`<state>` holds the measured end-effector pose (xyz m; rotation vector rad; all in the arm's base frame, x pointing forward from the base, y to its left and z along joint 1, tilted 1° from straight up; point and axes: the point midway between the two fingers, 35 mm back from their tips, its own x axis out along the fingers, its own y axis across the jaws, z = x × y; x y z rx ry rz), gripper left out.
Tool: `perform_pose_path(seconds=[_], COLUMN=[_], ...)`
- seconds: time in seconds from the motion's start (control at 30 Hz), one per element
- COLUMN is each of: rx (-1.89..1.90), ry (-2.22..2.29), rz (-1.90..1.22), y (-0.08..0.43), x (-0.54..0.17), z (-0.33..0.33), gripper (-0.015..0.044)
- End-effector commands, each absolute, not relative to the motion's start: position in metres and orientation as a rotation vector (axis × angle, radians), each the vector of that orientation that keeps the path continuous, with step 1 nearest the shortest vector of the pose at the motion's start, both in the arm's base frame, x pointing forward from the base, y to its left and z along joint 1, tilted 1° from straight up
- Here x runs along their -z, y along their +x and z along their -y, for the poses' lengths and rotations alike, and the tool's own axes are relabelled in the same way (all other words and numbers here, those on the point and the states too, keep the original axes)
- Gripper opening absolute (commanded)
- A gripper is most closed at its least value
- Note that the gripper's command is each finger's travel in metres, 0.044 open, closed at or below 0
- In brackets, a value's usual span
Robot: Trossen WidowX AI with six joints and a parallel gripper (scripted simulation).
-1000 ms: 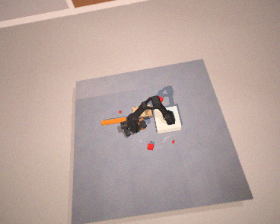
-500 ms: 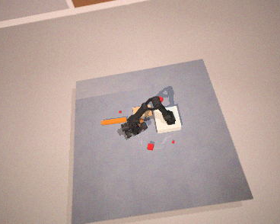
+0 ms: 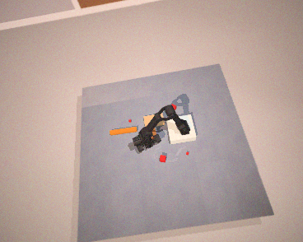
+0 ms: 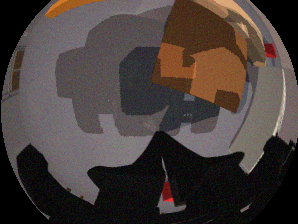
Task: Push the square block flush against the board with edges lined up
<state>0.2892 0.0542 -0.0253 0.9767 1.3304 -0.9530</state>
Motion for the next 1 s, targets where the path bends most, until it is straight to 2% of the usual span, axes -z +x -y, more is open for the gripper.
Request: perform_pose_path(seconds=[0.0, 0.17, 0.37, 0.97], rx=[0.953, 0.957, 0.940, 0.472], ry=[0.977, 0.978, 0.960, 0.481], rz=[-1.330, -1.325, -1.333, -1.495], y=[0.289, 0.288, 0.288, 0.291], x=[0.022, -0.030, -0.030, -0.030], z=[-0.054, -0.054, -0.054, -0.049], gripper=[0.0000, 0.0000, 0.0000, 0.0000])
